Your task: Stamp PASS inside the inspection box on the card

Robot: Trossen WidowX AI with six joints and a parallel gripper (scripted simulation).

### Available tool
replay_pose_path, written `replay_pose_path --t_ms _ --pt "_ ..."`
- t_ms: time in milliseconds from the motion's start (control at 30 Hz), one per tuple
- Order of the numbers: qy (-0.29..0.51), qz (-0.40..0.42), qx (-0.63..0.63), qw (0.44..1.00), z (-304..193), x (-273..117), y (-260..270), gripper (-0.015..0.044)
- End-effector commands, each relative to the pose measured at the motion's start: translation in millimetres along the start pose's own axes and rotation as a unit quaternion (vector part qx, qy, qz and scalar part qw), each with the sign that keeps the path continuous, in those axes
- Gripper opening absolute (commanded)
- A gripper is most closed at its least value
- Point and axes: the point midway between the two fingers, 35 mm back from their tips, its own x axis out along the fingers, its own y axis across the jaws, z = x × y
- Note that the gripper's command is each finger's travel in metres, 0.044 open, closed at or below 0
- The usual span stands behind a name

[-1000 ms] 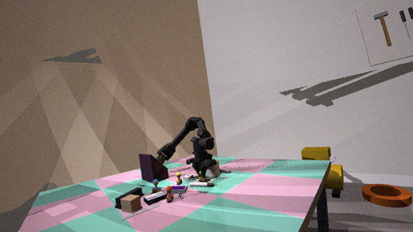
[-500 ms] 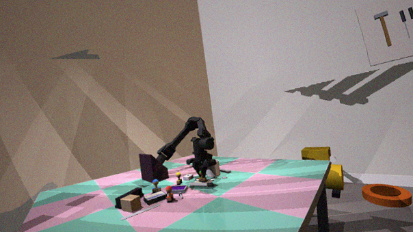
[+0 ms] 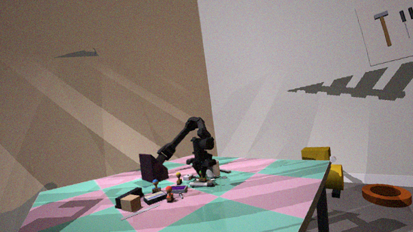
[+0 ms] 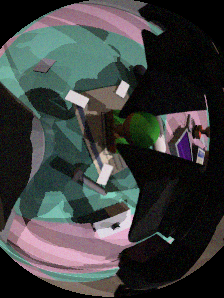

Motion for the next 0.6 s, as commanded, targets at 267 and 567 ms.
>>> replay_pose_path --t_ms 267,567 --pt "-0.001 0.002 -0.001 1.0 1.0 -4.0 0.3 0.0" --pt "-0.001 0.002 -0.001 1.0 1.0 -8.2 0.3 0.0"
